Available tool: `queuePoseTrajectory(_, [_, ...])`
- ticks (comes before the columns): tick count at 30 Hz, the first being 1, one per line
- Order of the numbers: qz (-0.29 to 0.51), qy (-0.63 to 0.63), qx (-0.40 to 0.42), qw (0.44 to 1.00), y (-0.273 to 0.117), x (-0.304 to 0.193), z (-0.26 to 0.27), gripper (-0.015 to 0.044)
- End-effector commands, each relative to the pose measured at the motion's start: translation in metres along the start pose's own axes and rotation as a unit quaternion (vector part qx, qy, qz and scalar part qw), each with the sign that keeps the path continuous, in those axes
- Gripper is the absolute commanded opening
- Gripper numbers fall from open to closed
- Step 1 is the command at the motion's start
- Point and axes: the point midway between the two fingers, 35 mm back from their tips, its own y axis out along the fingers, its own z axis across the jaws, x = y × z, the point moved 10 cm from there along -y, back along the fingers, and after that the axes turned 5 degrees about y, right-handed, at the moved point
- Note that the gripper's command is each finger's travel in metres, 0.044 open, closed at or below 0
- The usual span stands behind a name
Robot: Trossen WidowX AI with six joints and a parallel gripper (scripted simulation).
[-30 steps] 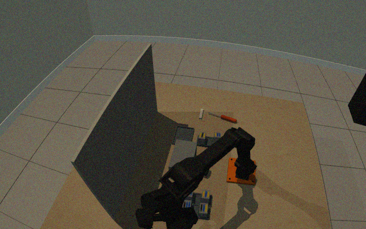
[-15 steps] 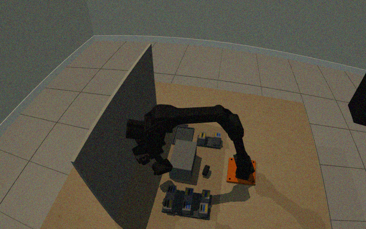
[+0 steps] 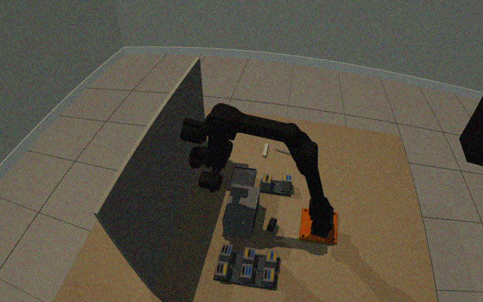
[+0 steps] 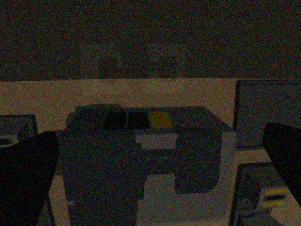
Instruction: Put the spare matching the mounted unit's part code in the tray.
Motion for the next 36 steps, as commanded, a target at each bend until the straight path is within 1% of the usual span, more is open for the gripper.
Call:
queuePoseTrajectory(1, [0.002, 0.007, -0.001, 1.0, 0.0, -0.001, 0.0, 0.044])
queuePoseTrajectory(12, [0.003, -0.004, -0.001, 1.0, 0.0, 0.0, 0.002, 0.044])
queuePoseTrajectory(13, [0.005, -0.035, 0.001, 0.999, 0.003, 0.0, 0.011, 0.044])
queuePoseTrajectory(15, [0.012, -0.149, 0.007, 0.989, 0.011, -0.002, 0.042, 0.044])
queuePoseTrajectory(17, [0.019, -0.273, 0.014, 0.962, 0.02, -0.007, 0.077, 0.044])
queuePoseTrajectory(20, [0.026, -0.432, 0.024, 0.901, 0.031, -0.02, 0.124, 0.044])
queuePoseTrajectory(24, [0.033, -0.618, 0.037, 0.785, 0.044, -0.046, 0.182, 0.044])
queuePoseTrajectory(26, [0.035, -0.691, 0.043, 0.72, 0.049, -0.062, 0.206, 0.044])
queuePoseTrajectory(27, [0.035, -0.714, 0.044, 0.698, 0.051, -0.067, 0.214, 0.044])
queuePoseTrajectory(29, [0.036, -0.726, 0.045, 0.685, 0.052, -0.07, 0.218, 0.044])
queuePoseTrajectory(34, [0.036, -0.726, 0.045, 0.685, 0.052, -0.07, 0.218, 0.044])
queuePoseTrajectory(36, [0.036, -0.726, 0.045, 0.685, 0.057, -0.071, 0.219, 0.0387])
